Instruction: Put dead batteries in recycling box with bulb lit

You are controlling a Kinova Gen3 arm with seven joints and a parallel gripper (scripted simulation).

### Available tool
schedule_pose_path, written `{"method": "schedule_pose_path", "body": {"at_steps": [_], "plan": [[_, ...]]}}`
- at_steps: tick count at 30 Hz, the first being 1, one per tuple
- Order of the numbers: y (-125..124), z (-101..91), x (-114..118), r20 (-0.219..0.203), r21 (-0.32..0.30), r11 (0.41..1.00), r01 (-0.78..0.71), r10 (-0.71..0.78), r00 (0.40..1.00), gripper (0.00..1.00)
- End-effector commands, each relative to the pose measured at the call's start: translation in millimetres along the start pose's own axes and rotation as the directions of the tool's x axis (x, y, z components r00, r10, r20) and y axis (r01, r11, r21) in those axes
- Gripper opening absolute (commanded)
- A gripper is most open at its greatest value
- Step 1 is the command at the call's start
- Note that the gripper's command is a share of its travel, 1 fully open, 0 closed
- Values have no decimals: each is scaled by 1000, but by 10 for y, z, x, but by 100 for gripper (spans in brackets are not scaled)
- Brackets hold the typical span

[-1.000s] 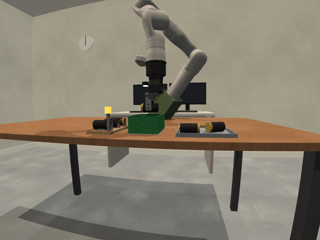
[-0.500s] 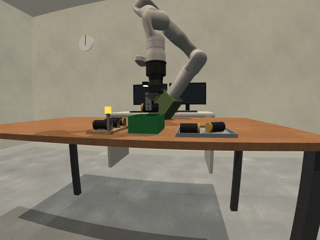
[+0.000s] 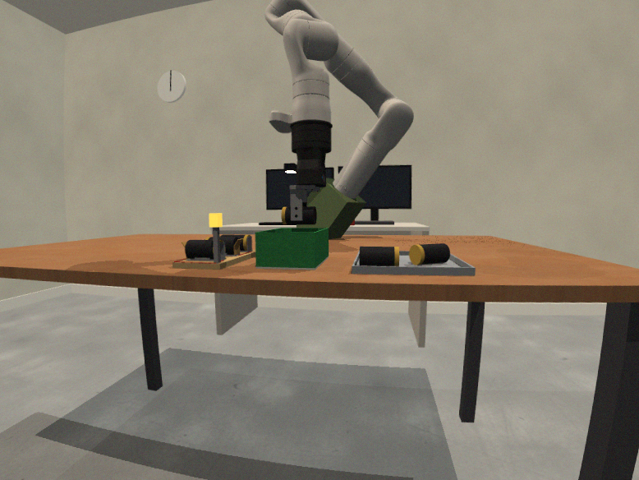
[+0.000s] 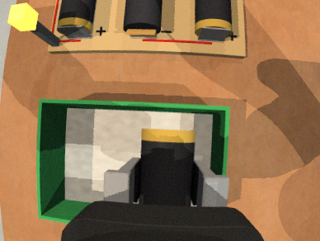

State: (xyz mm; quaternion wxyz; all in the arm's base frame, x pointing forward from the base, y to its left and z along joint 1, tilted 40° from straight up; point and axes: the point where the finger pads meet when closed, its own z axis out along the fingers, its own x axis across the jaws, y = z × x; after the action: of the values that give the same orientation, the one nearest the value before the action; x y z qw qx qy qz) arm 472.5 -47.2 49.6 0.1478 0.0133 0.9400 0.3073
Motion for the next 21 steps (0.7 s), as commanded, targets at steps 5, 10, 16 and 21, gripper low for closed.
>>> {"method": "schedule_pose_path", "body": {"at_steps": [5, 10, 16, 21], "plan": [[-3, 50, -5, 1, 1, 1000, 0, 0, 1000, 57], [-3, 148, -5, 1, 1, 1000, 0, 0, 1000, 57], [-4, 427, -6, 1, 1, 1000, 0, 0, 1000, 57], [-4, 602, -6, 1, 1, 1000, 0, 0, 1000, 57]]}}
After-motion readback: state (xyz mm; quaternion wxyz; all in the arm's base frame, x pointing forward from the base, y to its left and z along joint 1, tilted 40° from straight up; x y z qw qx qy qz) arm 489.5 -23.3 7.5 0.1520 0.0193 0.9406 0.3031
